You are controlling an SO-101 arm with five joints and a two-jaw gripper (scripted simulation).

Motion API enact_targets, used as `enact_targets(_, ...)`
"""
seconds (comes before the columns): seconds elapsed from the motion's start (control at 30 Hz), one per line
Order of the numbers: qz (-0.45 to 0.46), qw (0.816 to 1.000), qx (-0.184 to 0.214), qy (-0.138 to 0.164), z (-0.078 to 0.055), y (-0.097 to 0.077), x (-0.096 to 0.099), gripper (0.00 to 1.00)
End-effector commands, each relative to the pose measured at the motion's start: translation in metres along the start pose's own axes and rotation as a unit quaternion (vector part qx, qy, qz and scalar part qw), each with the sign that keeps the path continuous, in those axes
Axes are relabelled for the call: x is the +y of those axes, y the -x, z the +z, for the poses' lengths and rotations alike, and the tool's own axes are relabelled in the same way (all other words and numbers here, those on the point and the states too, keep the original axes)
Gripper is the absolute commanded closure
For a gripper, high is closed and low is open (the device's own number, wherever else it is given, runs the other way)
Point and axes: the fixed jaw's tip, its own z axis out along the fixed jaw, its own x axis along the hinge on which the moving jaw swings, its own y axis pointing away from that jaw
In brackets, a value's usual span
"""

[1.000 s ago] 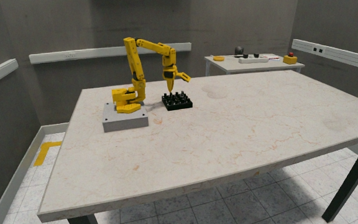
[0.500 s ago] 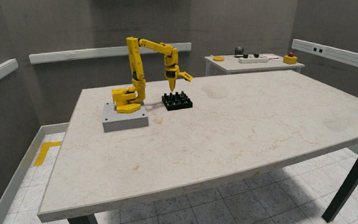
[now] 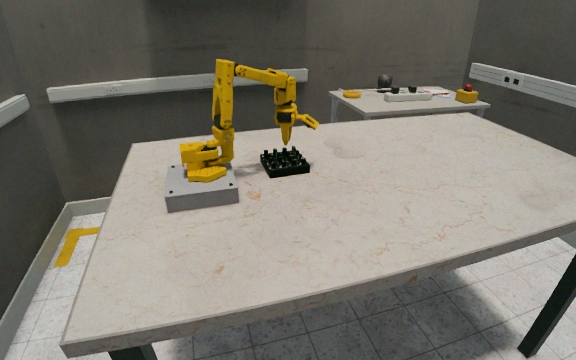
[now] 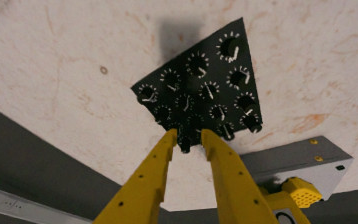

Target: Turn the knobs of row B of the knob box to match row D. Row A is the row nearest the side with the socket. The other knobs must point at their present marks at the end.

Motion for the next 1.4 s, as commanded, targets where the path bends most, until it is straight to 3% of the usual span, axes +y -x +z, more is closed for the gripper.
enact_targets(0.0,0.0,1.0,0.005,-0.005,0.0002,0.0,0.0033,0.9)
enact_targets(0.87,0.0,1.0,0.005,-0.005,0.0005,0.0002,0.0036,0.9)
enact_targets(1.37,0.0,1.0,0.005,-0.005,0.0096,0.0002,0.0036,0.9)
